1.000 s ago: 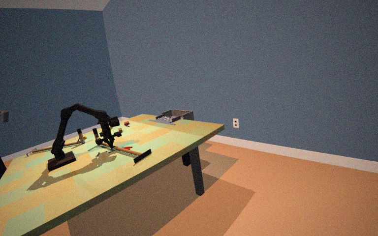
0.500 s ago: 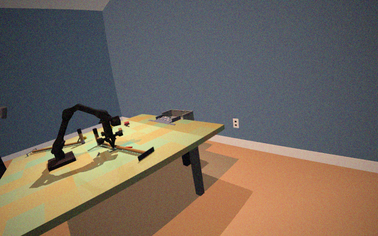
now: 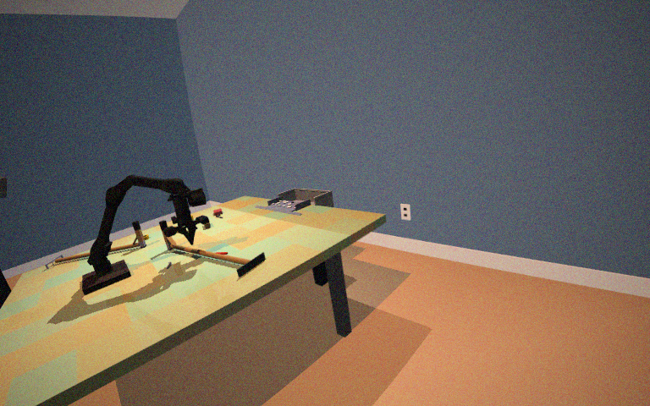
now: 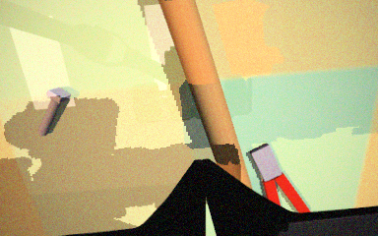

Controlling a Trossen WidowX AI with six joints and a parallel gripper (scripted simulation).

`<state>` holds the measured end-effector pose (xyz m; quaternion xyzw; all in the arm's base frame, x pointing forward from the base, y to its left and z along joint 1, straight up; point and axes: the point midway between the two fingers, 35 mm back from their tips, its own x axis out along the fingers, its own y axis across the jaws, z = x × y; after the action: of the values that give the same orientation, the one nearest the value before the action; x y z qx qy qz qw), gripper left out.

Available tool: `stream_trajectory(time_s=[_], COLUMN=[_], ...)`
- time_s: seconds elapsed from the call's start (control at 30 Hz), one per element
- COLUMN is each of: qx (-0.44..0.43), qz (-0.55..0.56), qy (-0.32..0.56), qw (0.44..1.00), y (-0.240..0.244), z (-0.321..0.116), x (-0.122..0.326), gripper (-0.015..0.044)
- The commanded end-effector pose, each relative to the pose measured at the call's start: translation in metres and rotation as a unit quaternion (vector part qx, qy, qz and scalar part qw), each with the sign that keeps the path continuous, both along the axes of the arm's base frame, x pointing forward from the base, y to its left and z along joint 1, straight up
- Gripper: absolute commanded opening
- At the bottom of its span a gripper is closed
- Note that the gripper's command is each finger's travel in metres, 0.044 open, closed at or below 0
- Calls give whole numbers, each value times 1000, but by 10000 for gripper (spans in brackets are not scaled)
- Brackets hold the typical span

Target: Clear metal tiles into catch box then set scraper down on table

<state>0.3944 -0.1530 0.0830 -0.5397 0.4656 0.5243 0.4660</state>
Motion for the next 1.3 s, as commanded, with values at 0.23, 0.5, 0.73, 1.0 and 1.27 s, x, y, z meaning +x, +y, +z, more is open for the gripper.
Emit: stream_trajectory(time_s=[0.23, 0.5, 0.73, 1.0, 1.27], qx=[-2, -2, -3, -3, -3], qz=[0, 13, 75, 97, 100], qy=[-6, -5, -4, -3, -3], qw=[1000, 1000, 997, 995, 995], y=[1, -1, -12, -15, -17], z=[47, 59, 92, 102, 88], x=[-3, -9, -34, -43, -39], gripper=[0, 0, 0, 0, 0])
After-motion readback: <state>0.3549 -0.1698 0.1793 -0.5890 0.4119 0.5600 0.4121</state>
